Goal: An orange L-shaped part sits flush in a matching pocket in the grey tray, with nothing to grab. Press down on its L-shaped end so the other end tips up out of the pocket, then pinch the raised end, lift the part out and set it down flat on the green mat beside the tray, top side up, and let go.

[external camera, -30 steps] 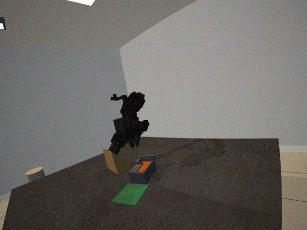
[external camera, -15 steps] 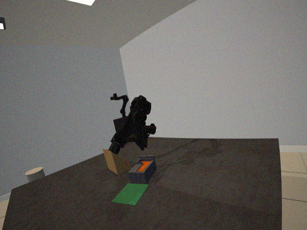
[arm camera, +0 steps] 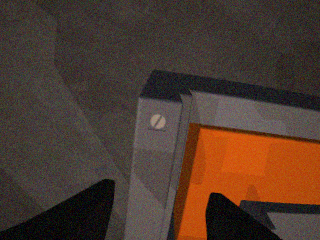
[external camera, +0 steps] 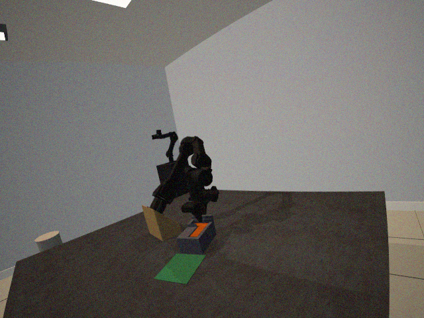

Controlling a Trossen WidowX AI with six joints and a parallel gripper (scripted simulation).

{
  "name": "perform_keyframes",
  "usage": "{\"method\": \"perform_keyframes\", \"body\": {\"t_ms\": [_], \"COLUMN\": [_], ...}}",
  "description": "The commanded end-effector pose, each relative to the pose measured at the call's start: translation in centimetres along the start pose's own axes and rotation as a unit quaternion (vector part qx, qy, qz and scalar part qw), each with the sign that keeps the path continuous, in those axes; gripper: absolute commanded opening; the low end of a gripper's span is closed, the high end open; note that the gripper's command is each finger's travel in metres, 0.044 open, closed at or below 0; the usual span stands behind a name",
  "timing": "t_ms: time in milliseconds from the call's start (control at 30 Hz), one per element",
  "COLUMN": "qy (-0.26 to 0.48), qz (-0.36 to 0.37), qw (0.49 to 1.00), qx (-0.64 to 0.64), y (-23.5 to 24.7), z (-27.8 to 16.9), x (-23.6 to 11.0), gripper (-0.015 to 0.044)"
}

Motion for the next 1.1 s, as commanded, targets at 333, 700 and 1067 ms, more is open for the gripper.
{"method": "perform_keyframes", "body": {"t_ms": [333,700,1067], "qy": [-0.002,-0.003,-0.004], "qz": [0.001,0.002,0.001], "qw": [1.000,1.000,1.000], "qx": [0.000,0.000,-0.003], "y": [0.1,0.2,0.2], "z": [0.0,0.0,0.1], "x": [2.1,3.6,3.5], "gripper": [0.0180,0.0180,0.0180]}}
Point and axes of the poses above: the point midway between the two fingers, 35 mm back from their tips, its own x axis out along the fingers, its own y axis across the jaws, z = x × y, the point moved 7 cm from there along -x, back along the fingers, and after that the axes turned 12 degrees about -x, right-handed, at the moved point
